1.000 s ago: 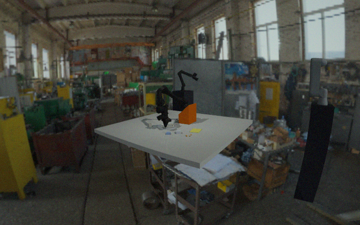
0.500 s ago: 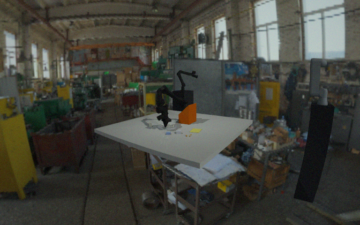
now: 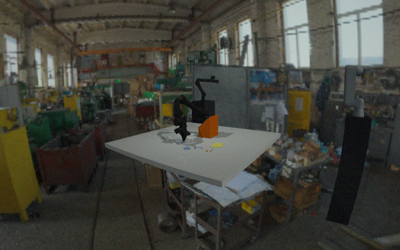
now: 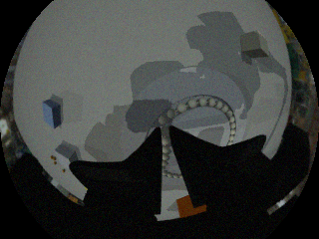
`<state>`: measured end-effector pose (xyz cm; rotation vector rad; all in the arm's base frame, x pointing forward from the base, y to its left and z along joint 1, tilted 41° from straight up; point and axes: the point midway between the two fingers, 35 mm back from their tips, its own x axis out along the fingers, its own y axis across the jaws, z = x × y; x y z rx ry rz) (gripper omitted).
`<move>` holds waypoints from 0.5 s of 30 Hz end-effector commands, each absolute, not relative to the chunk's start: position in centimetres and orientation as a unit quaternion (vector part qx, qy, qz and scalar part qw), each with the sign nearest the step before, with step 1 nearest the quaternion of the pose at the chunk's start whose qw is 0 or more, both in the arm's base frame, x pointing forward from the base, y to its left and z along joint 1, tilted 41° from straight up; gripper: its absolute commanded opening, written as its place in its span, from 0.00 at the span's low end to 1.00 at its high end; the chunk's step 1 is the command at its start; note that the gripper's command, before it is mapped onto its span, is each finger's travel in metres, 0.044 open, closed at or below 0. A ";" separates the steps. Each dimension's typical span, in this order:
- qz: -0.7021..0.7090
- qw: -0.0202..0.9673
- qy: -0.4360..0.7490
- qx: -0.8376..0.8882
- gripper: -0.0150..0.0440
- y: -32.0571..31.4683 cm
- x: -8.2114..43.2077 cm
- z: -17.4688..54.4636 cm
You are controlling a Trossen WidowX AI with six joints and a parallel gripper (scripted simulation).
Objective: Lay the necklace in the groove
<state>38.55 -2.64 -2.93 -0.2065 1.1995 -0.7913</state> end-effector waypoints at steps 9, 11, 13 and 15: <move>-0.361 0.747 0.549 -0.098 0.25 -2.2 38.4 -2.5; -0.361 0.747 0.549 -0.098 0.25 -2.1 38.6 -2.6; -0.361 0.748 0.549 -0.098 0.25 -1.8 38.9 -2.8; -0.361 0.748 0.549 -0.098 0.25 -1.7 39.0 -2.9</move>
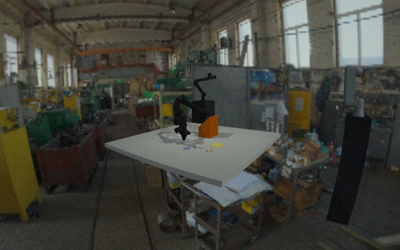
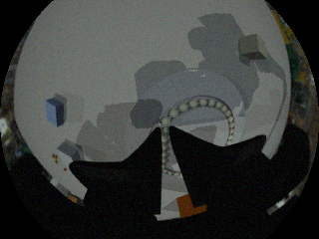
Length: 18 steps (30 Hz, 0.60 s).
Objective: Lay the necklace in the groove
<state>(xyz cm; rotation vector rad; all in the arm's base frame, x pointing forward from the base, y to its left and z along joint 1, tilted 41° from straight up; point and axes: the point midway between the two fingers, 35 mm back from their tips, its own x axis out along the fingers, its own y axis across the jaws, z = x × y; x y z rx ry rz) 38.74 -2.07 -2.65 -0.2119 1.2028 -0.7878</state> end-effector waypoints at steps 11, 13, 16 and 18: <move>-0.361 0.748 0.549 -0.098 0.25 -2.2 39.1 -3.5; -0.361 0.749 0.548 -0.094 0.30 -2.0 39.1 -3.2; -0.361 0.749 0.548 -0.094 0.43 -2.0 39.1 -3.2; -0.361 0.749 0.548 -0.094 0.52 -2.0 39.1 -3.2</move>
